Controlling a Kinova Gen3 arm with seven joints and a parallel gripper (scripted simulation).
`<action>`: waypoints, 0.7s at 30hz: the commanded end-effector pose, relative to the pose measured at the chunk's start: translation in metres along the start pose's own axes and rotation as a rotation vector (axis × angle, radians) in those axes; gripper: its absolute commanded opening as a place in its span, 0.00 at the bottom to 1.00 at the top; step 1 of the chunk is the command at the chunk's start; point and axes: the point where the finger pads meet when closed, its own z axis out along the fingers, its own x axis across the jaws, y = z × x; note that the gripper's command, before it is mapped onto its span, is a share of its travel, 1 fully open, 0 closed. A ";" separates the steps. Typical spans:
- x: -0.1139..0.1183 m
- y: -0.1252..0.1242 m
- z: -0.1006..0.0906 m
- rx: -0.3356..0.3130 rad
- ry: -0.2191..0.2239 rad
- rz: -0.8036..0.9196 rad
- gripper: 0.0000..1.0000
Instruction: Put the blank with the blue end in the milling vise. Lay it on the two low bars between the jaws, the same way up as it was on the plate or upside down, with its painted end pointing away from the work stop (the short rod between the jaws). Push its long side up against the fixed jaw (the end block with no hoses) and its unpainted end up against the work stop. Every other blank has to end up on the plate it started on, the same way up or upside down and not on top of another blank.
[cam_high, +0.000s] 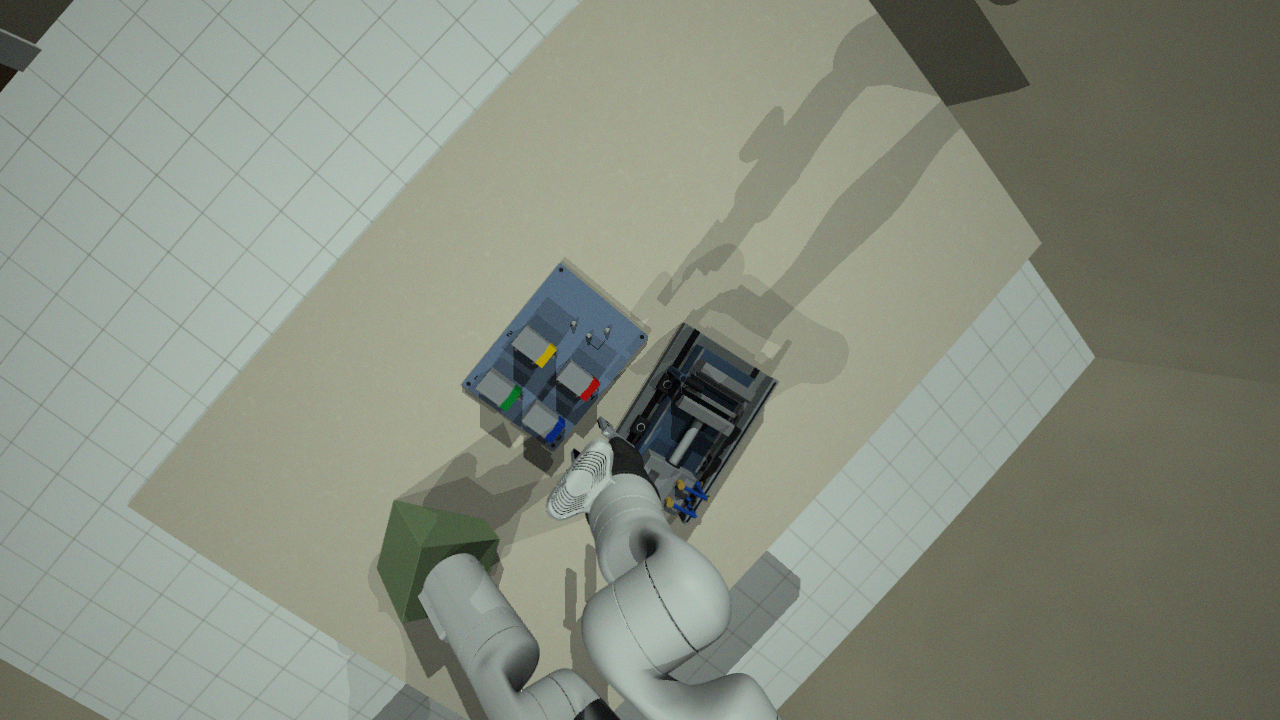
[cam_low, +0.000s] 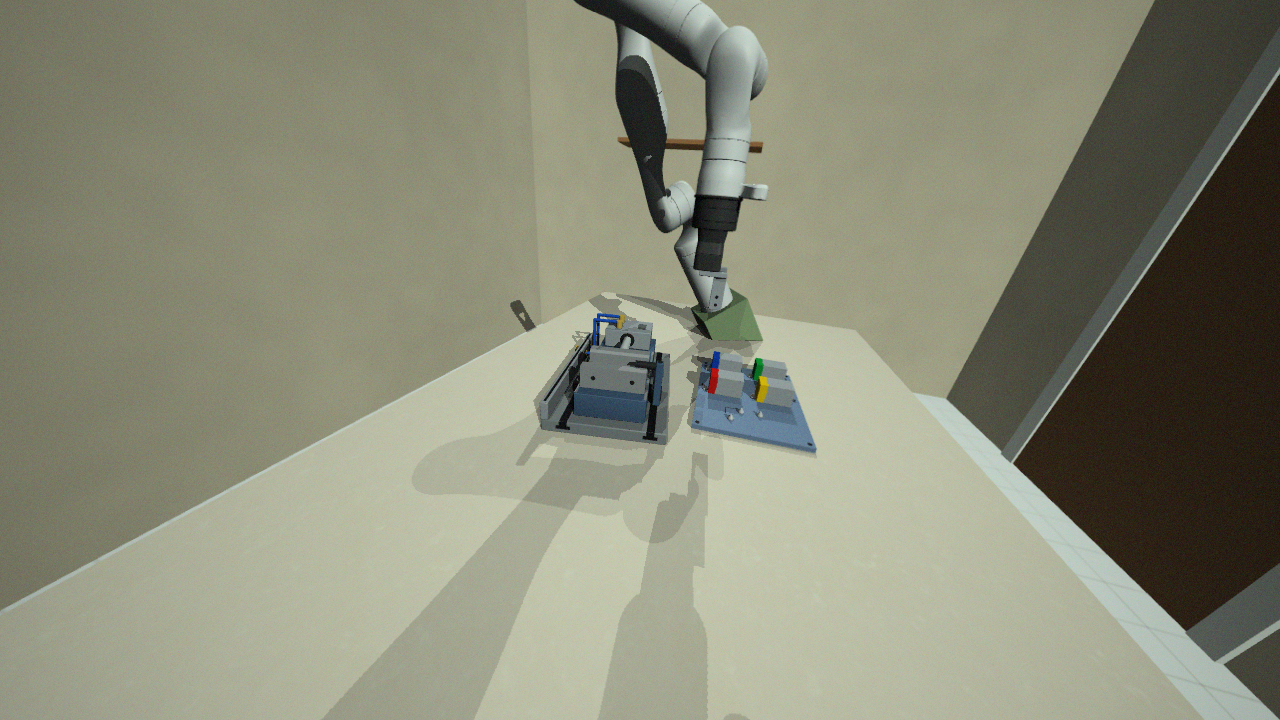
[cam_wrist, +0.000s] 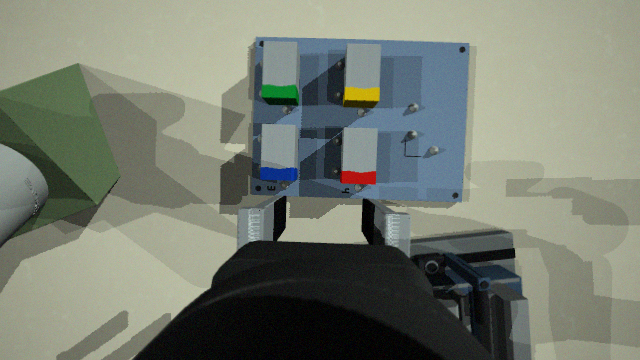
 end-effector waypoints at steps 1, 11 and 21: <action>0.001 -0.001 -0.001 0.002 0.002 0.000 1.00; 0.001 -0.001 -0.005 0.002 0.002 0.000 1.00; 0.001 0.000 -0.006 0.001 0.002 0.000 1.00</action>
